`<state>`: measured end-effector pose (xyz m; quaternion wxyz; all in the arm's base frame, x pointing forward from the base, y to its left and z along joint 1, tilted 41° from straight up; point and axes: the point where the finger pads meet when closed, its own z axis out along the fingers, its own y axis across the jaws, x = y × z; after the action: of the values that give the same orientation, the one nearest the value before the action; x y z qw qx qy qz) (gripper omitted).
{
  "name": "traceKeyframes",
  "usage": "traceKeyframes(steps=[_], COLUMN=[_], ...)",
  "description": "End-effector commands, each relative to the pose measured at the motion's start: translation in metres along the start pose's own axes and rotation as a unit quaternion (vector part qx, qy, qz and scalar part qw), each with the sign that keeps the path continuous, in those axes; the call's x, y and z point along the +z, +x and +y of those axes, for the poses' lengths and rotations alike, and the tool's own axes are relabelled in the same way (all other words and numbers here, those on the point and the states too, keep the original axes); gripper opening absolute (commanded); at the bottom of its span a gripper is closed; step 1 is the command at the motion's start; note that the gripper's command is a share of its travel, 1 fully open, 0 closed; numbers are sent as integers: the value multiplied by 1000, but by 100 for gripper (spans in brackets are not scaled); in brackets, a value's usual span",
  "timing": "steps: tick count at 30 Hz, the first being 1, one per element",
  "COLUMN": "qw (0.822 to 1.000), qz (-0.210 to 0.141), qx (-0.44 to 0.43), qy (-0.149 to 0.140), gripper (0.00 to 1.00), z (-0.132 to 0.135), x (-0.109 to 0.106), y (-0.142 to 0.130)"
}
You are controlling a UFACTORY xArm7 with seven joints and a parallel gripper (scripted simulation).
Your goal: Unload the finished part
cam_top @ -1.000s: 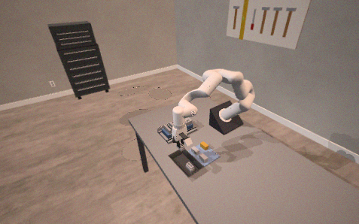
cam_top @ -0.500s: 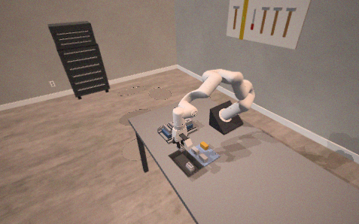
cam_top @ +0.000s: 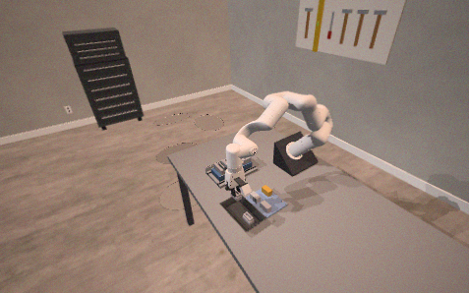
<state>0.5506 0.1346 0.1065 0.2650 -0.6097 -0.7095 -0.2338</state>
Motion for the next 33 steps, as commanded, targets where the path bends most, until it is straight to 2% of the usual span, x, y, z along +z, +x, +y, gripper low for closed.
traceKeyframes(steps=[1, 33], qw=[1000, 1000], qz=[-1, -1], qx=[0, 0], qy=[-2, -2], gripper=[0, 0], z=[2, 2], x=[8, 61], y=[0, 0])
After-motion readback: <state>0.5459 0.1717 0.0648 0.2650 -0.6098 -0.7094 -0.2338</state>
